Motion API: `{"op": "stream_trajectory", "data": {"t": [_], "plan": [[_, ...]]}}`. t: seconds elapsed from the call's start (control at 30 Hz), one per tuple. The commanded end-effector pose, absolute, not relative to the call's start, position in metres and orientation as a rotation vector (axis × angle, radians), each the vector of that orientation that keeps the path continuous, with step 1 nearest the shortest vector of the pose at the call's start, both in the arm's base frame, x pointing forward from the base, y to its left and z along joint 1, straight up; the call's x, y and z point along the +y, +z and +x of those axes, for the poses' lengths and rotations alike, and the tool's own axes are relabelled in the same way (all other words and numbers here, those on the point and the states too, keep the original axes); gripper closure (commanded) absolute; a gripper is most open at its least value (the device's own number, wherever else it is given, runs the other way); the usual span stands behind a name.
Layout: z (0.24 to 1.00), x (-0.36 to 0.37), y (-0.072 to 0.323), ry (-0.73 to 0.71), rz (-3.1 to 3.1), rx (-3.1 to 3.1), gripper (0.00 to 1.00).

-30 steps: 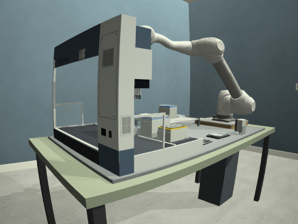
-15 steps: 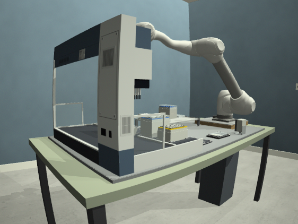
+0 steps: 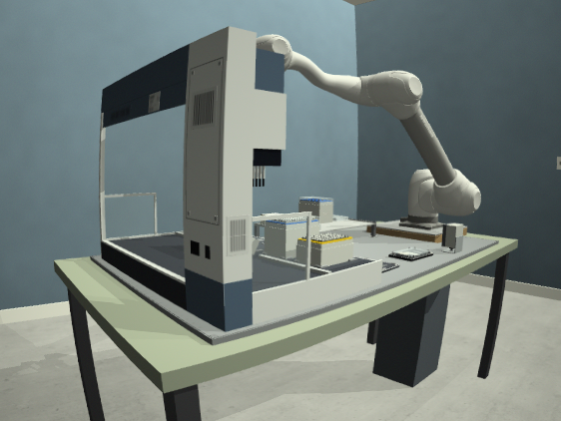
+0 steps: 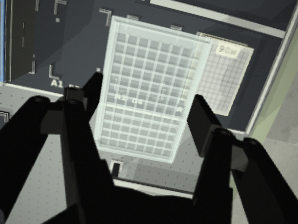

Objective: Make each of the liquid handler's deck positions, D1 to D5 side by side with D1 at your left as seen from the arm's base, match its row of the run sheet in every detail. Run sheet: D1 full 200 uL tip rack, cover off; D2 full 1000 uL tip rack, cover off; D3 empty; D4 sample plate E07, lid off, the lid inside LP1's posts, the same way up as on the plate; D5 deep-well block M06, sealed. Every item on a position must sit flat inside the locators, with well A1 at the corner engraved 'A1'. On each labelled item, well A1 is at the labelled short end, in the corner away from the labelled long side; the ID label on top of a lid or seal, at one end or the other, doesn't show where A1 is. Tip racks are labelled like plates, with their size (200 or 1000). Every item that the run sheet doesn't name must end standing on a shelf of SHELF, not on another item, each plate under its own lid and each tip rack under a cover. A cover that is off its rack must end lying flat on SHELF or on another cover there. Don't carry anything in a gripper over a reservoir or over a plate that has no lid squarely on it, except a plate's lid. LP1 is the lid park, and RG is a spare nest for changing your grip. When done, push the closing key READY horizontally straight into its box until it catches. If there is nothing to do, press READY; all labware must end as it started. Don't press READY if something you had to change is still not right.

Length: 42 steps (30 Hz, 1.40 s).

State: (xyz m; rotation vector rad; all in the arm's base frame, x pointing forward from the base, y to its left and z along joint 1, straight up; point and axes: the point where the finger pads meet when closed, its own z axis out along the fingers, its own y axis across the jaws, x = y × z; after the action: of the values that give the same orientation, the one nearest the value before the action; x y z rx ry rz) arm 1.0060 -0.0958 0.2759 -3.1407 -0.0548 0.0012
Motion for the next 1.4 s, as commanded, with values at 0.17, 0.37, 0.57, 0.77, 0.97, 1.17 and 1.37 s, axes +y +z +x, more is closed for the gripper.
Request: {"op": "stream_trajectory", "data": {"t": [0.17,0.37,0.57,0.77,0.97,1.17,1.37], "plan": [[1.006,-0.096,0.282,-0.002,-3.141,-0.055,0.90],[1.004,-0.096,0.282,-0.002,-3.141,-0.055,0.90],[0.994,-0.096,0.282,-0.002,-3.141,-0.055,0.90],[0.981,-0.096,0.282,-0.002,-3.141,-0.055,0.90],[0.967,-0.096,0.282,-0.002,-3.141,-0.055,0.90],[0.957,-0.097,0.282,-0.002,-3.141,-0.055,0.90],[0.943,-0.097,0.282,-0.002,-3.141,-0.055,0.90]]}}
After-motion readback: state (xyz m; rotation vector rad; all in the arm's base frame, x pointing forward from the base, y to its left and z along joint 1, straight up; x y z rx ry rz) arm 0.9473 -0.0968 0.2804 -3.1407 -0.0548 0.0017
